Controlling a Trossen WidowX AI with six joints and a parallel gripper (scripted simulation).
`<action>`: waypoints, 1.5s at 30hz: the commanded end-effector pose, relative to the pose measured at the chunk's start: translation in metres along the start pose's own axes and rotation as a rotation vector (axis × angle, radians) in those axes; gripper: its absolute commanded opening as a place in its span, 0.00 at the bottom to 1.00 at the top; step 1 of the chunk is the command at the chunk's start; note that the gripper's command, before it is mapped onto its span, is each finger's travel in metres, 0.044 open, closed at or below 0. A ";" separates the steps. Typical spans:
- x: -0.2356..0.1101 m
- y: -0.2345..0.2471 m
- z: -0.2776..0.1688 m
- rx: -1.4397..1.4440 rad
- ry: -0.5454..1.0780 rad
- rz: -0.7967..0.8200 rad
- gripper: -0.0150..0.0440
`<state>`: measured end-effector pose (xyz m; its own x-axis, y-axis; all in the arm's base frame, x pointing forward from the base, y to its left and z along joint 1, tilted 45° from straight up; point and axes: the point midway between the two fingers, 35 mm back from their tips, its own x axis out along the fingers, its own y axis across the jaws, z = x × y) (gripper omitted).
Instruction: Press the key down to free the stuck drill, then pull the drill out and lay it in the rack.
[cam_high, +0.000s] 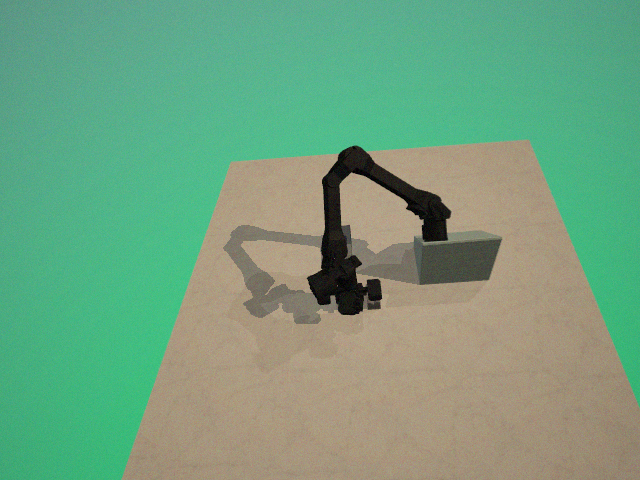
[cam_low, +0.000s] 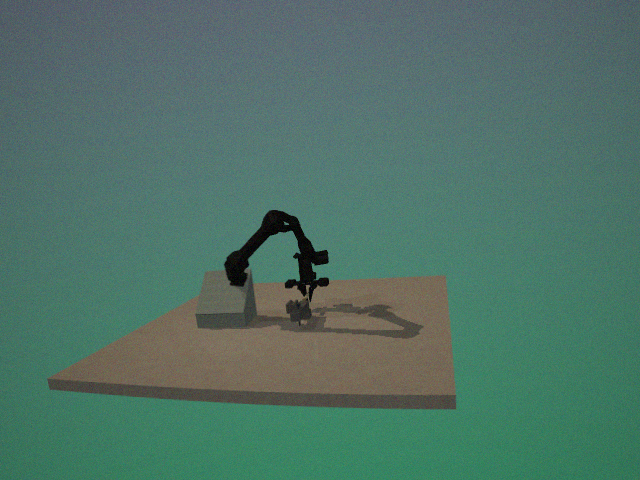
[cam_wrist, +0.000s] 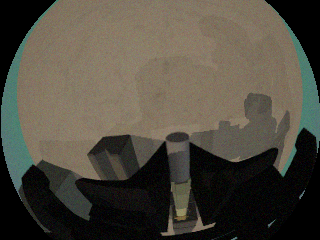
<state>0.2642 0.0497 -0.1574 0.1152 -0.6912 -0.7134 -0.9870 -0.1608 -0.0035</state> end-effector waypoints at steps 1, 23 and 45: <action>-0.003 -0.001 0.000 0.002 -0.004 -0.004 0.25; -0.008 0.000 0.000 0.002 -0.004 -0.004 0.25; -0.012 0.000 -0.001 0.002 -0.004 -0.004 0.25</action>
<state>0.2626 0.0544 -0.1501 0.1147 -0.6913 -0.7134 -0.9870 -0.1609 -0.0027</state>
